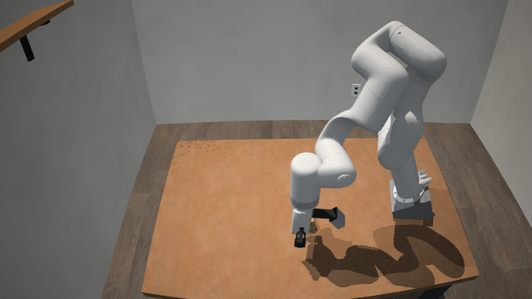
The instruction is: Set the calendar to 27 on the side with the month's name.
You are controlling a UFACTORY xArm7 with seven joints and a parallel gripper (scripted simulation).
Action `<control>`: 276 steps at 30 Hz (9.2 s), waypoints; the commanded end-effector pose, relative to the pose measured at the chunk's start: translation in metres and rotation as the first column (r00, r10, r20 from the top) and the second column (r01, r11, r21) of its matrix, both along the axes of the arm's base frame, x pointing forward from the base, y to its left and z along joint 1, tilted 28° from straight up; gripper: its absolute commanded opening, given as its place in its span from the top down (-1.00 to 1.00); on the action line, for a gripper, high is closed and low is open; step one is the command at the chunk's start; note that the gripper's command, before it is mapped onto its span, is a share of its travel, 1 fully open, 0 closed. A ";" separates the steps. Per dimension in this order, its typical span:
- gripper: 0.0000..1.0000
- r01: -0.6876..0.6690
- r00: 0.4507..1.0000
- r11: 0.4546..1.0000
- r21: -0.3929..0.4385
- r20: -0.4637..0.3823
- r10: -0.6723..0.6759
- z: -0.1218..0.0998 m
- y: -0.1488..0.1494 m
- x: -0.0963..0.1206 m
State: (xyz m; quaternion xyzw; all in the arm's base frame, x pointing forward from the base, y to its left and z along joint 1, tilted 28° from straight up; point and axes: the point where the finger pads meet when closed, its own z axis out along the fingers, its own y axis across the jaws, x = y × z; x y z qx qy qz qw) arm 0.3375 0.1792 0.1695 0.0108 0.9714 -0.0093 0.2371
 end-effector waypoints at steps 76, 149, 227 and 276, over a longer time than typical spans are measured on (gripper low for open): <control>-1.00 0.349 0.936 0.920 0.179 -0.020 -0.352 -0.029 0.044 0.025; -1.00 0.349 0.936 0.920 0.179 -0.020 -0.352 0.003 0.045 0.009; -1.00 0.863 0.091 -0.152 0.482 -0.444 -0.892 0.042 -0.077 0.075; -1.00 0.799 -0.098 -0.392 0.456 -0.544 -0.833 0.017 -0.102 0.105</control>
